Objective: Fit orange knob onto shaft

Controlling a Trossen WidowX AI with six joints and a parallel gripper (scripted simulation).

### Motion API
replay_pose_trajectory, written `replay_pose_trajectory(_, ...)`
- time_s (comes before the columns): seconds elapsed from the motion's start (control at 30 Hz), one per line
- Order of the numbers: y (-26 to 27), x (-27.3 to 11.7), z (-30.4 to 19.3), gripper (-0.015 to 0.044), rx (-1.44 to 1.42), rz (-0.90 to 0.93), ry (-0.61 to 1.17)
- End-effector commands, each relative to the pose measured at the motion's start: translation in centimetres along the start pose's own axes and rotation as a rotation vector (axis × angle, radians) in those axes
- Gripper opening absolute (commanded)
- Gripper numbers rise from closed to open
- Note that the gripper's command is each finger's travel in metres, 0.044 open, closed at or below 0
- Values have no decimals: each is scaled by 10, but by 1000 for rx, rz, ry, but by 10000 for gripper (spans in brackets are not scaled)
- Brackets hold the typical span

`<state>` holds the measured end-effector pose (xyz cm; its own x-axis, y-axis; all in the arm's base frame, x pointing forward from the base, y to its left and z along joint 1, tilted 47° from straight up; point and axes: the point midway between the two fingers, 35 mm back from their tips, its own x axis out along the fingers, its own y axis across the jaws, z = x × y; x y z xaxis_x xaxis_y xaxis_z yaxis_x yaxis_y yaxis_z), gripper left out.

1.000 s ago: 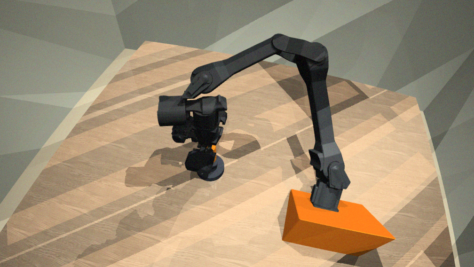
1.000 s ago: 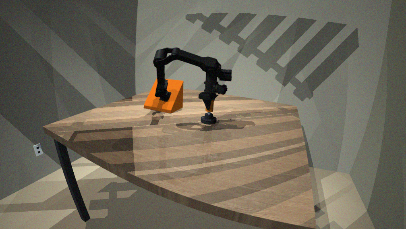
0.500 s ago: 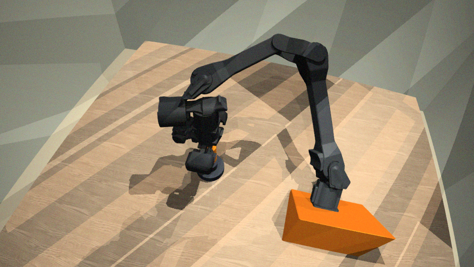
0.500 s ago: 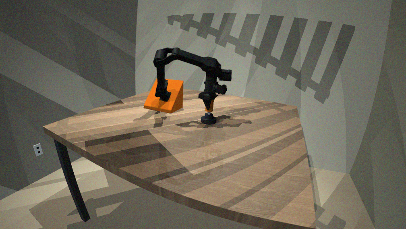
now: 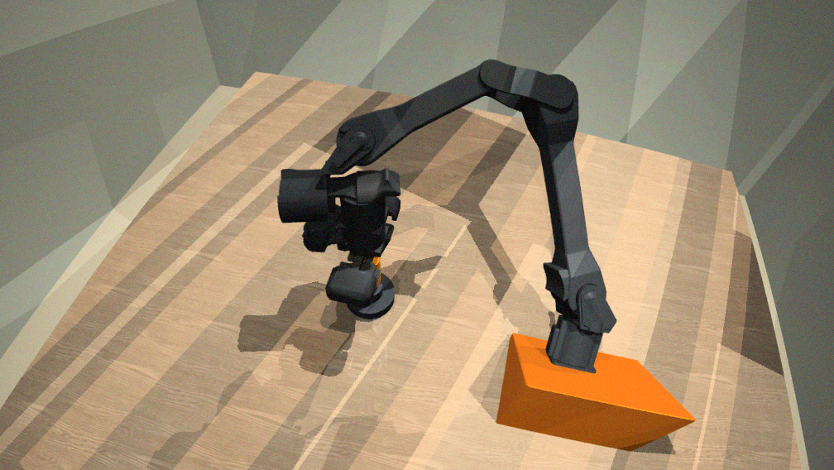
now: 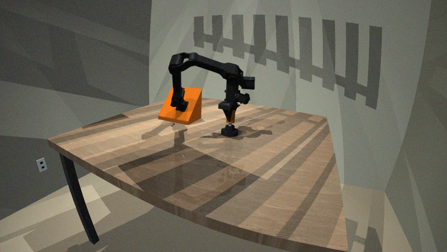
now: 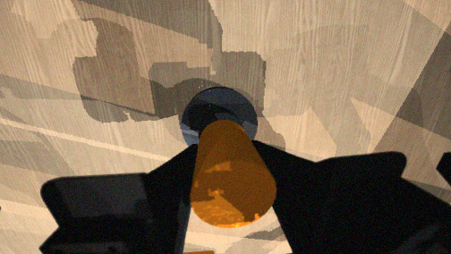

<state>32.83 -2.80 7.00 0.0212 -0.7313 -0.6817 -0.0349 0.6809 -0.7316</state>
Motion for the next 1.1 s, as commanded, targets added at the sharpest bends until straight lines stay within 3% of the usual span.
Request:
replay_pose_trajectory(0.0,0,0,-2,0,-3,0,1)
replay_pose_trajectory(0.63,2,-4,-1,0,-3,0,1)
replay_pose_trajectory(0.87,2,-5,1,0,196,0,1)
replay_pose_trajectory(1.07,0,-3,2,0,206,0,1)
